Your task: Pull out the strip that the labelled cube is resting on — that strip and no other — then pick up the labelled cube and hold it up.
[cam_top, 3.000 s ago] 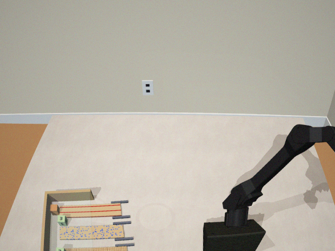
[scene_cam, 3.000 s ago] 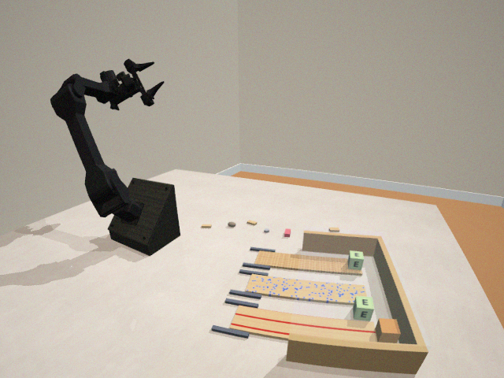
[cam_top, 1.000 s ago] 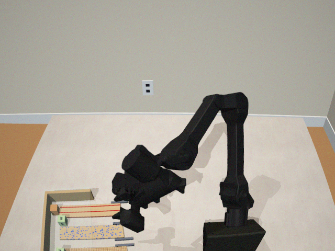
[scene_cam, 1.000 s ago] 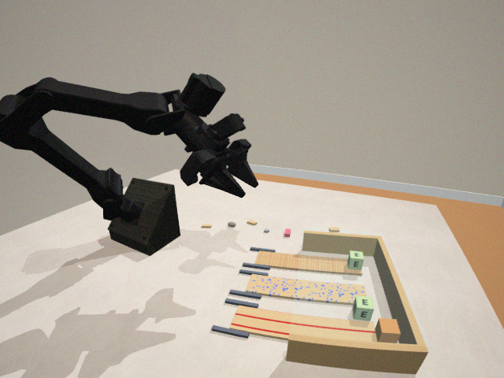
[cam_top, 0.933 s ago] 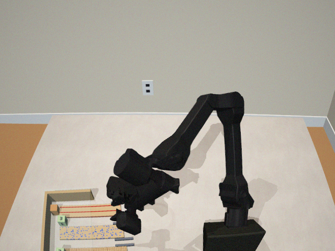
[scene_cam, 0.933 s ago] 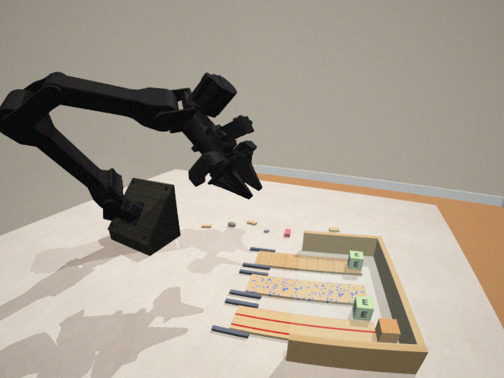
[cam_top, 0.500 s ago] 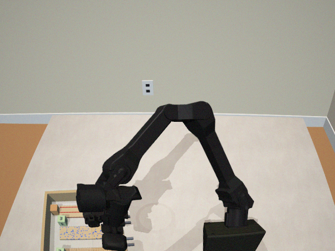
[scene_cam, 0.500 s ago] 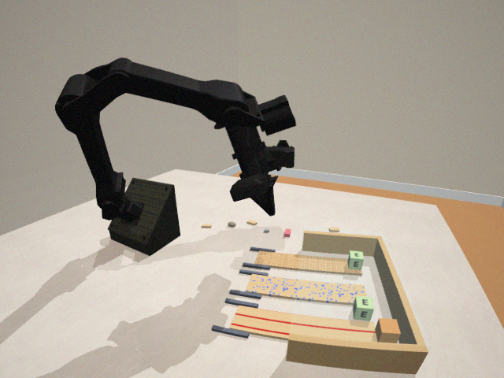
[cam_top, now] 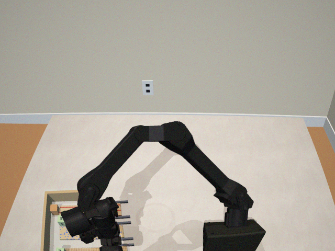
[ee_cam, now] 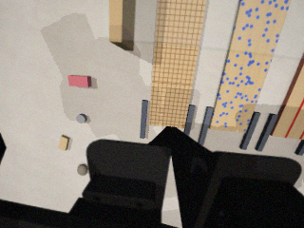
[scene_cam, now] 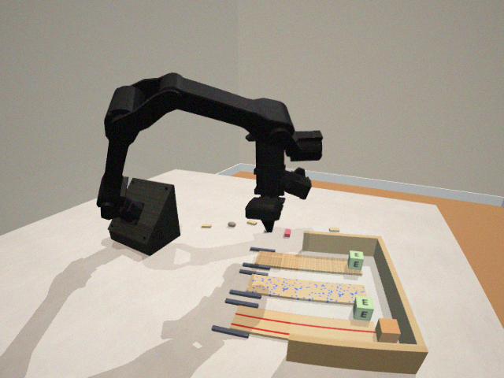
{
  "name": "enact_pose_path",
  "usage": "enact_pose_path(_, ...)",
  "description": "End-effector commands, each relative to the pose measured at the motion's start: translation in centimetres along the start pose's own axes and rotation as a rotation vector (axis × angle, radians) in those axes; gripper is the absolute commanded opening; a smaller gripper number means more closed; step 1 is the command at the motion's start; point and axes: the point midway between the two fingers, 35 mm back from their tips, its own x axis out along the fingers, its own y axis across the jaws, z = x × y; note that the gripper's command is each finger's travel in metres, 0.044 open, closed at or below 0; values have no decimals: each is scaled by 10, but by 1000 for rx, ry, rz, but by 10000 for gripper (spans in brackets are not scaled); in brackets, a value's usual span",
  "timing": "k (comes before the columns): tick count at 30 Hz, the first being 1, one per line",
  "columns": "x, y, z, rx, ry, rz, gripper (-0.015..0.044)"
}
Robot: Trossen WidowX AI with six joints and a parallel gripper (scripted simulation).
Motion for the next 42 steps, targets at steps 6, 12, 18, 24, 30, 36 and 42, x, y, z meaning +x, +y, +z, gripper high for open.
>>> enact_pose_path(6, 14, 1, 1, 3, 12, 6, 0)
enact_pose_path(12, 24, 1, 1, 3, 11, 6, 0)
enact_pose_path(18, 34, 1, 1, 3, 11, 6, 0)
enact_pose_path(24, 44, 0, 1, 3, 11, 5, 0)
enact_pose_path(30, 54, -1, 0, 3, 11, 4, 0)
enact_pose_path(36, 63, -2, 0, 3, 12, 3, 0)
enact_pose_path(42, 70, -3, -1, 3, 12, 2, 0)
